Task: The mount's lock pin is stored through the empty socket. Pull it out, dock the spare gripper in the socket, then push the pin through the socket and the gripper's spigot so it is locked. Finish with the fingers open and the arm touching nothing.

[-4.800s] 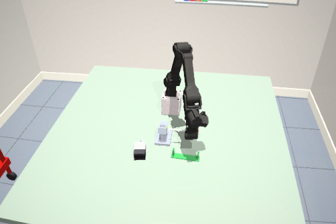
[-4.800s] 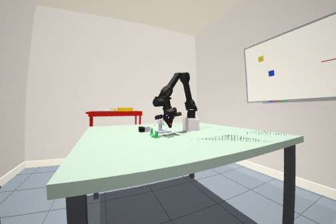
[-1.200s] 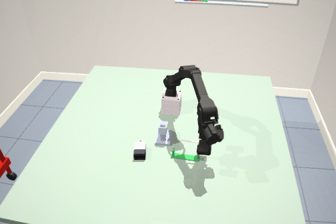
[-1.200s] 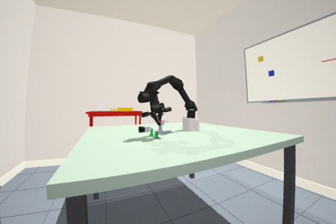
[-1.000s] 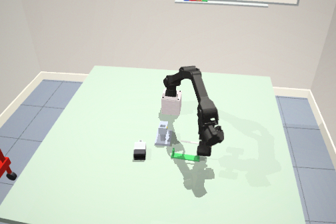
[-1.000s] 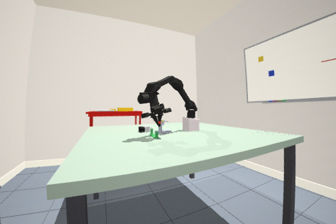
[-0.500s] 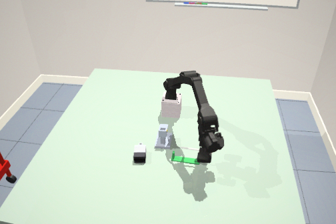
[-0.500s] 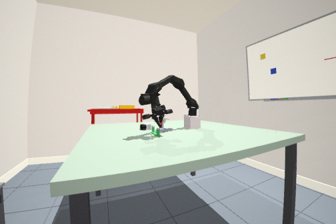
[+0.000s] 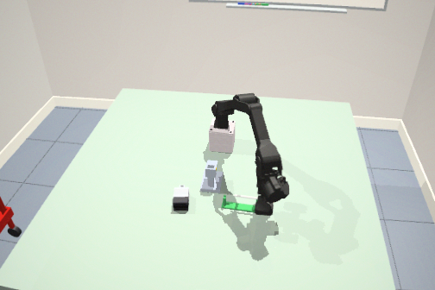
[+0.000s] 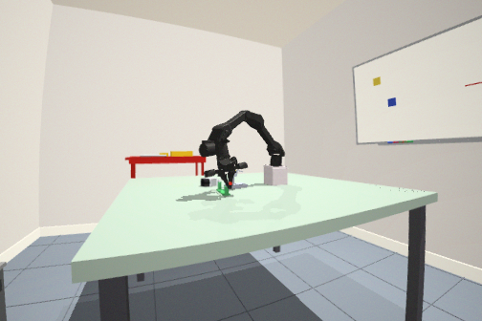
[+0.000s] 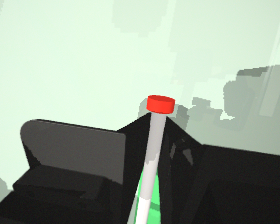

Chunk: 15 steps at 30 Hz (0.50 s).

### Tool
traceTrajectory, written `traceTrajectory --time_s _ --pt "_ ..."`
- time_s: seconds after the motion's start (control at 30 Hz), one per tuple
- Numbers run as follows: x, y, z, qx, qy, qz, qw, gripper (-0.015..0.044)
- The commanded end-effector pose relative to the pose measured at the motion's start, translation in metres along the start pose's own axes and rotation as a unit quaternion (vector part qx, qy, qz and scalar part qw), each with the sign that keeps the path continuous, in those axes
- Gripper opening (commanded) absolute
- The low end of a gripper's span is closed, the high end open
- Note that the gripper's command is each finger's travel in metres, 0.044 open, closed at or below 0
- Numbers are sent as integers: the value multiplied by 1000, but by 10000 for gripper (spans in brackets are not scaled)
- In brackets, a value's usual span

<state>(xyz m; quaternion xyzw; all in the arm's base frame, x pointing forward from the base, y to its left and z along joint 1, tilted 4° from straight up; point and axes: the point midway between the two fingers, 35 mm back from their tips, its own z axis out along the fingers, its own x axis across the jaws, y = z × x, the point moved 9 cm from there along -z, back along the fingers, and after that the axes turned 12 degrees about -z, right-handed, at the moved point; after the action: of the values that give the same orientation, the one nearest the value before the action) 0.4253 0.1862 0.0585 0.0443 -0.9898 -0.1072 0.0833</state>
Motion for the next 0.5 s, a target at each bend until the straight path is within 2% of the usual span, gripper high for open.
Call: traceTrajectory --time_s 0.0,0.47 --pt "0 -1 5 0 0 2 1000 0" --pt "-1 -2 15 0 -1 2 1000 0"
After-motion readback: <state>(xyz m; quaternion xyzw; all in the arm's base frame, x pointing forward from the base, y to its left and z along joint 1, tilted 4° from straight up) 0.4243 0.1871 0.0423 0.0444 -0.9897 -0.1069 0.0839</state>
